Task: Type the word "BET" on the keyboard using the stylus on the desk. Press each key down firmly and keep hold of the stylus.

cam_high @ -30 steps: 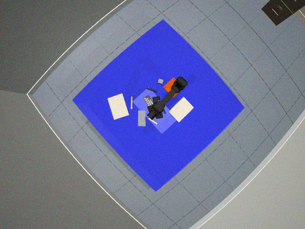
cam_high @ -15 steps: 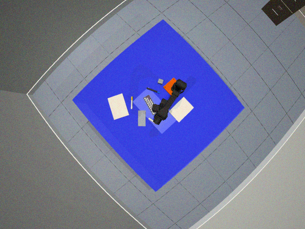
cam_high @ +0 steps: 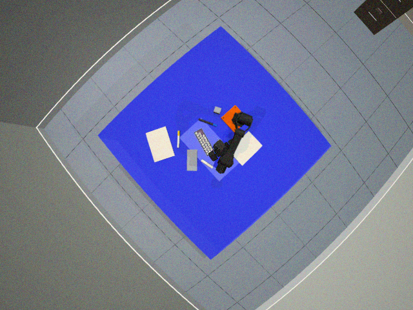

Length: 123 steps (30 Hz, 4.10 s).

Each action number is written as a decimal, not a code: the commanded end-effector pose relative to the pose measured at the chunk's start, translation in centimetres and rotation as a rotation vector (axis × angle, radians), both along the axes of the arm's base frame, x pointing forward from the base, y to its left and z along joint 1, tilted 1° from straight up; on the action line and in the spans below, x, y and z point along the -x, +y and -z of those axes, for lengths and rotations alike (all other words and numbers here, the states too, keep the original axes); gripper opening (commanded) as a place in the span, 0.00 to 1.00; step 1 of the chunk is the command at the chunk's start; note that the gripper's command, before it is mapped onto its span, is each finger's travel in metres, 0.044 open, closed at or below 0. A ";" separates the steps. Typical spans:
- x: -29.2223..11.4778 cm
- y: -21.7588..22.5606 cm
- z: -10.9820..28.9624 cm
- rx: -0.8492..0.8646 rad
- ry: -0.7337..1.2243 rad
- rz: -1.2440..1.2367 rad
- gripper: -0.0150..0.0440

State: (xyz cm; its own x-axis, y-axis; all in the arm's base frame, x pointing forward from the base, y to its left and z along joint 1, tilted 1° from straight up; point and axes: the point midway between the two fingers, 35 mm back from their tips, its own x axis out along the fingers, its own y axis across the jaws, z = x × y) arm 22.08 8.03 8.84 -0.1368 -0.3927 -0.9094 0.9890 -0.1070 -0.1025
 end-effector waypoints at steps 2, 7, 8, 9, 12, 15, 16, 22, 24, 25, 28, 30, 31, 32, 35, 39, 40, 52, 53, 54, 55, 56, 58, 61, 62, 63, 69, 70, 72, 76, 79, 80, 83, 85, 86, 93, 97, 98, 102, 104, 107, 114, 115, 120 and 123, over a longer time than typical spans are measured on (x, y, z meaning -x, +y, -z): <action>0.5 0.5 0.5 0.110 -0.087 0.175 0.51; 0.5 0.5 0.5 0.110 -0.087 0.175 0.51; 0.5 0.5 0.5 0.110 -0.087 0.175 0.51; 0.5 0.5 0.5 0.110 -0.087 0.175 0.51; 0.5 0.5 0.6 0.110 -0.087 0.175 0.51; 0.5 0.5 0.9 0.110 -0.087 0.175 0.51; 0.5 0.5 0.9 0.110 -0.087 0.175 0.51; 0.7 0.6 1.3 0.110 -0.087 0.175 0.51; 0.7 0.6 1.5 0.110 -0.087 0.175 0.51; 0.7 0.6 1.6 0.110 -0.087 0.175 0.51; 0.7 0.6 1.8 0.110 -0.087 0.175 0.51; 0.7 0.6 1.9 0.110 -0.087 0.175 0.51; 0.7 0.6 1.9 0.110 -0.087 0.175 0.51; 0.7 0.6 2.0 0.110 -0.087 0.175 0.51; 0.7 0.6 2.2 0.110 -0.087 0.175 0.51; 0.7 0.6 2.5 0.110 -0.087 0.175 0.51; 0.7 0.6 2.6 0.110 -0.087 0.175 0.51; 0.6 0.7 3.4 0.110 -0.087 0.175 0.51; 0.6 0.7 3.4 0.110 -0.087 0.175 0.51; 0.6 0.7 3.4 0.110 -0.087 0.175 0.51; 0.6 0.7 3.5 0.110 -0.087 0.175 0.51; 0.6 0.7 3.6 0.110 -0.087 0.175 0.51; 0.6 0.7 3.7 0.110 -0.087 0.175 0.51; 0.6 0.7 3.9 0.110 -0.087 0.175 0.51; 0.6 0.7 4.0 0.110 -0.087 0.175 0.51; 0.6 0.7 4.0 0.110 -0.087 0.175 0.51; 0.6 0.7 4.3 0.110 -0.087 0.175 0.51; 0.6 0.7 4.4 0.110 -0.087 0.175 0.51; 0.6 0.7 4.6 0.110 -0.087 0.175 0.51; 0.6 0.7 4.9 0.110 -0.087 0.175 0.51; 0.6 0.7 5.0 0.110 -0.087 0.175 0.51; 0.6 0.7 5.1 0.110 -0.087 0.175 0.51; 0.6 0.7 5.2 0.110 -0.087 0.175 0.51; 0.6 0.7 5.4 0.110 -0.087 0.175 0.51; 0.6 0.7 5.4 0.110 -0.087 0.175 0.51; 0.6 0.7 5.9 0.110 -0.087 0.175 0.51; 0.6 0.7 6.2 0.110 -0.087 0.175 0.51; 0.6 0.7 6.2 0.110 -0.087 0.175 0.51; 0.6 0.7 6.5 0.110 -0.087 0.175 0.51; 0.6 0.7 6.5 0.110 -0.087 0.175 0.51; 0.6 0.8 6.3 0.107 -0.087 0.173 0.46; 0.6 0.8 6.3 0.107 -0.087 0.173 0.25; 0.6 0.8 6.3 0.107 -0.087 0.173 0.25; 0.6 0.8 6.3 0.107 -0.087 0.173 0.25; 0.5 0.8 5.6 0.107 -0.087 0.173 0.25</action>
State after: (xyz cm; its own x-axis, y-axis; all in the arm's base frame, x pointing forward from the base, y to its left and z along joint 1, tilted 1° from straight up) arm 21.46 8.77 2.67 -0.1353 -0.4665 -0.8741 0.9597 -0.2810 0.0014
